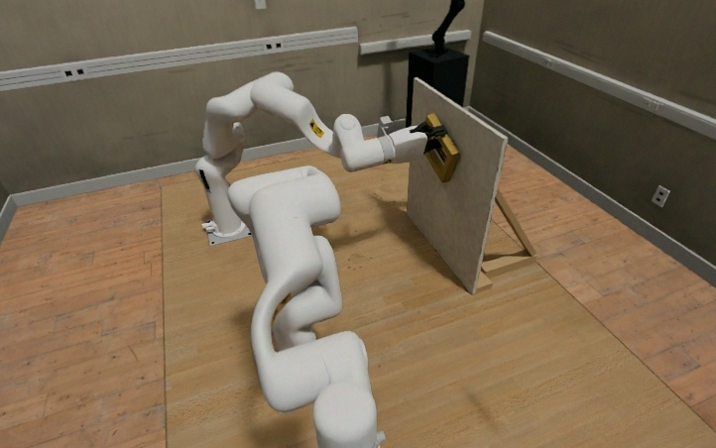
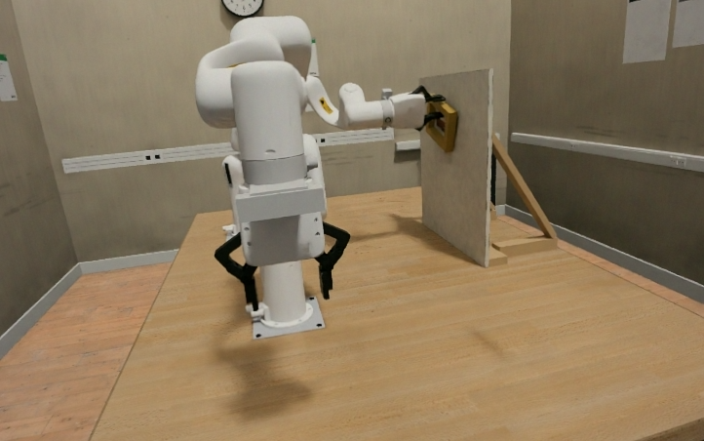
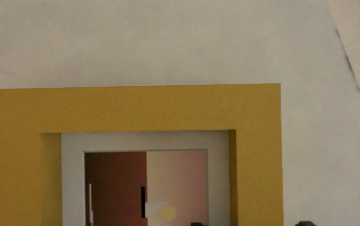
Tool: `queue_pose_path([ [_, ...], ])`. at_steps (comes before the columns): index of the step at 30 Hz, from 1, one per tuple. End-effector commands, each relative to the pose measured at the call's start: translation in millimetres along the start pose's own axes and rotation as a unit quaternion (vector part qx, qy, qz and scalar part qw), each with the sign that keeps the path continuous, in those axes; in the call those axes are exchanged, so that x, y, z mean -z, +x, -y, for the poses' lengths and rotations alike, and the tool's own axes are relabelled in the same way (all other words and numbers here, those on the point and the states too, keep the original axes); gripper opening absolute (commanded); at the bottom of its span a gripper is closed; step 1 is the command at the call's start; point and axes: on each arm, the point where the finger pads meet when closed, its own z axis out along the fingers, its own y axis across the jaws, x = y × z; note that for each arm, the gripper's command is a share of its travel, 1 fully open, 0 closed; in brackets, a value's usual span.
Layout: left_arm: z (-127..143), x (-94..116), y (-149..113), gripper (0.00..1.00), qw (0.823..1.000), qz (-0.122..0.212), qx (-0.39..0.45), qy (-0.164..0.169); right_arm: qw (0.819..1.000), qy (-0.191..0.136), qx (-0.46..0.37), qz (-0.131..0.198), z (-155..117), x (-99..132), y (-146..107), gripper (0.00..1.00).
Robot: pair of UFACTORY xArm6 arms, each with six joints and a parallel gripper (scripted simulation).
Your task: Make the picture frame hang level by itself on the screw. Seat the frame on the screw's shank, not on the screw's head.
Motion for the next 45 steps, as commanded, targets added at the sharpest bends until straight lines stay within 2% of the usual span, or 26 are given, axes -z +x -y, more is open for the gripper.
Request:
queue_pose_path([
  [1,-3.7,-2.2,1.5,0.51,1.000,-0.001,0.002,-0.002,1.000,0.000,0.000,-0.002,0.0,1.5,0.9,1.00],
  [17,-3.7,-2.4,1.5,0.51,1.000,-0.001,0.002,-0.002,1.000,0.000,0.000,-0.002,0.0,1.5,0.9,1.00],
  [18,-3.7,-2.4,1.5,0.00,1.000,-0.001,0.002,-0.002,1.000,0.000,0.000,-0.002,0.0,1.5,0.9,1.00],
  [45,-3.7,-2.4,1.5,0.00,1.000,-0.001,0.002,-0.002,1.000,0.000,0.000,-0.002,0.0,1.5,0.9,1.00],
])
